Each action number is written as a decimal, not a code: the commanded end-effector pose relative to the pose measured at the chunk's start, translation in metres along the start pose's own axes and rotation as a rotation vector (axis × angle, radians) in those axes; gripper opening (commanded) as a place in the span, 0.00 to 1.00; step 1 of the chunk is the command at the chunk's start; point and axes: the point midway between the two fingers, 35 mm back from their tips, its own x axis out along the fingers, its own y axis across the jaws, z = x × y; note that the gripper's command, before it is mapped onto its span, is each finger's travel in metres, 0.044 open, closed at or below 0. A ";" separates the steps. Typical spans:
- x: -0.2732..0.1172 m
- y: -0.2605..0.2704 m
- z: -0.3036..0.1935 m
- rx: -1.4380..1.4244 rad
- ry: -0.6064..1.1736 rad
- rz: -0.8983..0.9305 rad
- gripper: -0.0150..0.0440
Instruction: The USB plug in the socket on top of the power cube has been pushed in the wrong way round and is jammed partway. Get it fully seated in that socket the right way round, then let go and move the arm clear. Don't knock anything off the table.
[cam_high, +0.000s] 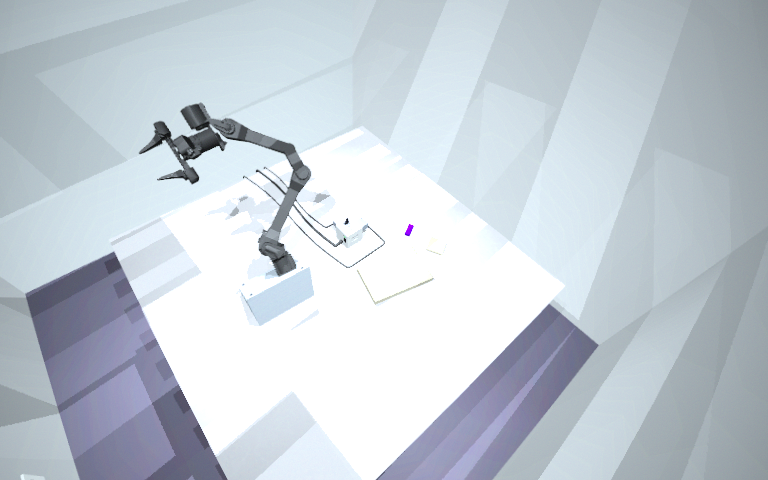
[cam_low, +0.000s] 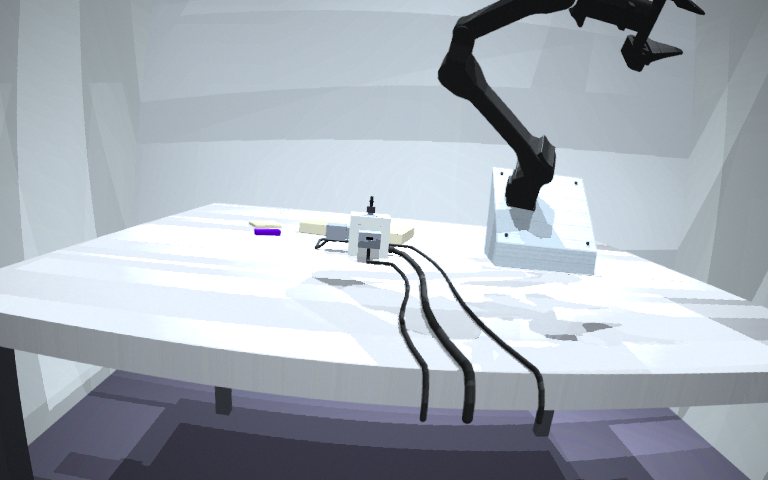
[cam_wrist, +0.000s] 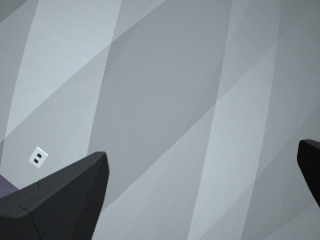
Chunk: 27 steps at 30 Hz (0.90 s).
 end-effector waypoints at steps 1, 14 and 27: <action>0.001 0.001 -0.002 0.001 0.007 0.003 0.98; 0.020 0.058 -0.145 0.165 0.502 0.236 1.00; -0.085 0.139 -0.278 0.520 0.968 0.365 1.00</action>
